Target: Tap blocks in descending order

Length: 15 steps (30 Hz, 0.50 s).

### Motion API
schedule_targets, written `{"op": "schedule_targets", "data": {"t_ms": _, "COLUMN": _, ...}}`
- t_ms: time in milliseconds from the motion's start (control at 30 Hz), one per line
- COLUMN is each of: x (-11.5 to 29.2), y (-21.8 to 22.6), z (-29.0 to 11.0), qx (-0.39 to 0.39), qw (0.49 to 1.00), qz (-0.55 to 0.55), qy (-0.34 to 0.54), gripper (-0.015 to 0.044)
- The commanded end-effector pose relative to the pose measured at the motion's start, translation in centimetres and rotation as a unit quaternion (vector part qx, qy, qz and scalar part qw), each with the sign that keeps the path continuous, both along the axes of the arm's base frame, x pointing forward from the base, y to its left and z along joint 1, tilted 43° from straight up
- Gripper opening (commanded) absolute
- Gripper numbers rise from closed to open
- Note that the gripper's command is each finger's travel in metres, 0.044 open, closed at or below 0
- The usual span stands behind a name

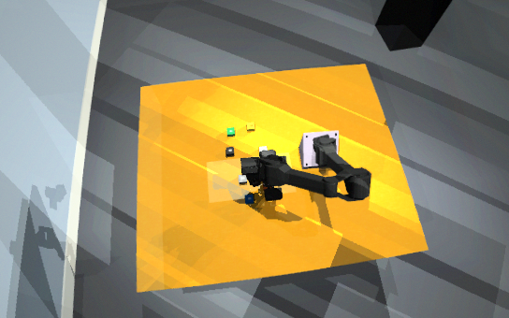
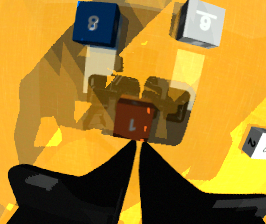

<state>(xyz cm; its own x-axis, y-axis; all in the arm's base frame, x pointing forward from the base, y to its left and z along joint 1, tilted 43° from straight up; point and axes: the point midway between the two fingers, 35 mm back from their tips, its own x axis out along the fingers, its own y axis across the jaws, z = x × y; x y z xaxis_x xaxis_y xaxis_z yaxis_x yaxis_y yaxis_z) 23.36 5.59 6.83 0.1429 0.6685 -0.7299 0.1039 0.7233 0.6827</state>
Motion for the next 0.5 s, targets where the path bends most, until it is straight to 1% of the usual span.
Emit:
{"op": "schedule_targets", "data": {"t_ms": 0, "x": 0.0, "y": -0.8, "z": 1.0, "qx": -0.001, "qw": 1.000, "qz": 0.002, "qy": -0.007, "gripper": 0.0020}}
{"op": "schedule_targets", "data": {"t_ms": 133, "x": -0.7, "y": -4.4, "z": 4.8, "qx": -0.003, "qw": 1.000, "qz": 0.002, "qy": -0.006, "gripper": 0.0020}}
{"op": "schedule_targets", "data": {"t_ms": 200, "x": -1.1, "y": -5.5, "z": 6.1, "qx": -0.001, "qw": 1.000, "qz": 0.002, "qy": -0.006, "gripper": 0.0020}}
{"op": "schedule_targets", "data": {"t_ms": 367, "x": -1.0, "y": -5.7, "z": 6.3, "qx": -0.001, "qw": 1.000, "qz": 0.002, "qy": -0.006, "gripper": 0.0020}}
{"op": "schedule_targets", "data": {"t_ms": 467, "x": 1.0, "y": -7.5, "z": 5.8, "qx": -0.002, "qw": 1.000, "qz": -0.001, "qy": -0.006, "gripper": 0.0020}}
